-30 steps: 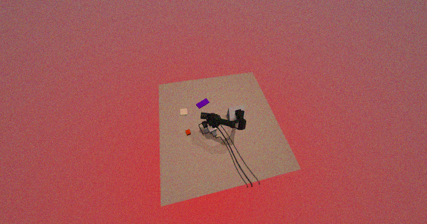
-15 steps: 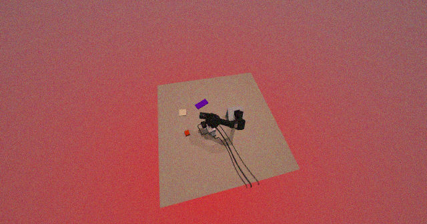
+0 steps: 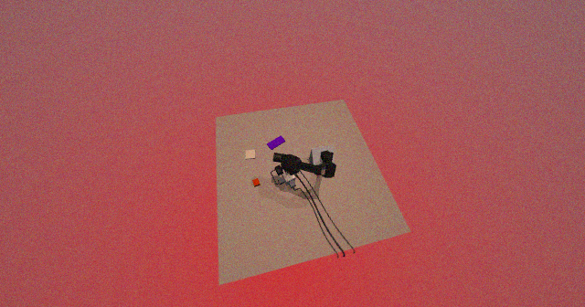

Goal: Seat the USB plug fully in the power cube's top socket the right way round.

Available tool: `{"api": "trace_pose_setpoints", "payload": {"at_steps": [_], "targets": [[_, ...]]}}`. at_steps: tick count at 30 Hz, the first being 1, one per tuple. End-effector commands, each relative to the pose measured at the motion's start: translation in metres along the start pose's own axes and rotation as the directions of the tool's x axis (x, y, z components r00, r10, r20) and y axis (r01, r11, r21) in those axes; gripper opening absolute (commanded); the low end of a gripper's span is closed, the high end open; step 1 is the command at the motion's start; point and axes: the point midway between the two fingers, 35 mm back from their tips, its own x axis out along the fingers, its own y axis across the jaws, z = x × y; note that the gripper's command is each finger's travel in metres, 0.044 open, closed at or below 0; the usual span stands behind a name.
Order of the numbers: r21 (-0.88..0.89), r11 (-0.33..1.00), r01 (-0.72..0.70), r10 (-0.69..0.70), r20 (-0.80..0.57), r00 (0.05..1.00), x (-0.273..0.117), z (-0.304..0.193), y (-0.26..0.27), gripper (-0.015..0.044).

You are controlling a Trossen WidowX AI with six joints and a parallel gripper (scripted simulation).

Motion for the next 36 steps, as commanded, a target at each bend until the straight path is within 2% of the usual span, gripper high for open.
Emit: {"api": "trace_pose_setpoints", "payload": {"at_steps": [1,6,18,36], "targets": [[-0.005,1.000,0.000,0.000,-0.005,1.000,-0.0022,-0.0002,-0.0009,0.0000],[0.059,0.998,0.000,0.000,-0.002,1.000,-0.0007,-0.0001,-0.0003,0.0000],[0.371,0.929,0.000,0.000,0.000,1.000,0.0000,0.0000,0.0000,0.0000],[0.752,0.659,0.000,0.000,0.000,1.000,0.0000,0.0000,0.0000,0.0000]]}}
